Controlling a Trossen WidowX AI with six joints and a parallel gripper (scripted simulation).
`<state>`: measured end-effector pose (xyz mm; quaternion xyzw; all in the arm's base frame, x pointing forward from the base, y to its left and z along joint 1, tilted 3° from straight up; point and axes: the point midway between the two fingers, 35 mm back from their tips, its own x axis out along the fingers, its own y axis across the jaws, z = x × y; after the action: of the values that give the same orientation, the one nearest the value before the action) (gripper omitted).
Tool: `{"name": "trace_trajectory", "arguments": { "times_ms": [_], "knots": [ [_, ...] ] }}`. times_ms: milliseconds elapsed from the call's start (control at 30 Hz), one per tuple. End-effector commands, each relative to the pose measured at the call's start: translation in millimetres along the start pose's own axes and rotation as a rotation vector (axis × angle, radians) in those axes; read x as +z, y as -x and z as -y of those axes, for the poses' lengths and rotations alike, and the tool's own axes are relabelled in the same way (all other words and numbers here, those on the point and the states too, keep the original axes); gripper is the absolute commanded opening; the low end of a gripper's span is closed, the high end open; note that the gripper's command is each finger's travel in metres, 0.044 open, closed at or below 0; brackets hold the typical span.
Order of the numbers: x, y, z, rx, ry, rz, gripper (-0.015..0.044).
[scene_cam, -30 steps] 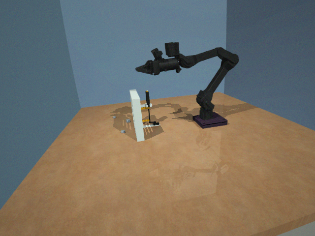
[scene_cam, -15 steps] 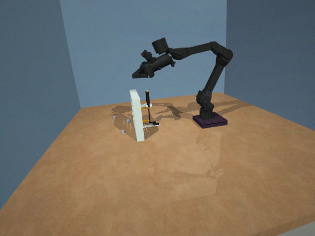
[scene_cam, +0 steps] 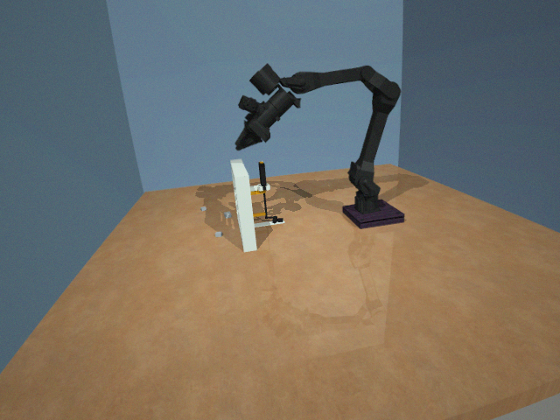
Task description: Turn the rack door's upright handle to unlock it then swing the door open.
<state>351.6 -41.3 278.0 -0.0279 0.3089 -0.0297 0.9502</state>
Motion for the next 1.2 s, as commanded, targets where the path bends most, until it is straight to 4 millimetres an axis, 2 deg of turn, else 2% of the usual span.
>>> {"name": "trace_trajectory", "arguments": {
  "times_ms": [0,467,1000,1167],
  "knots": [
    [-4.2,-2.2,3.9,0.006,0.011,-0.091,0.0281],
    [-25.5,-0.3,15.6,0.033,0.016,-0.392,0.0281],
    [-48.2,19.3,25.6,0.096,0.002,-0.731,0.0281],
    [-50.0,22.0,26.3,0.103,0.000,-0.762,0.0281]
  ]
}}
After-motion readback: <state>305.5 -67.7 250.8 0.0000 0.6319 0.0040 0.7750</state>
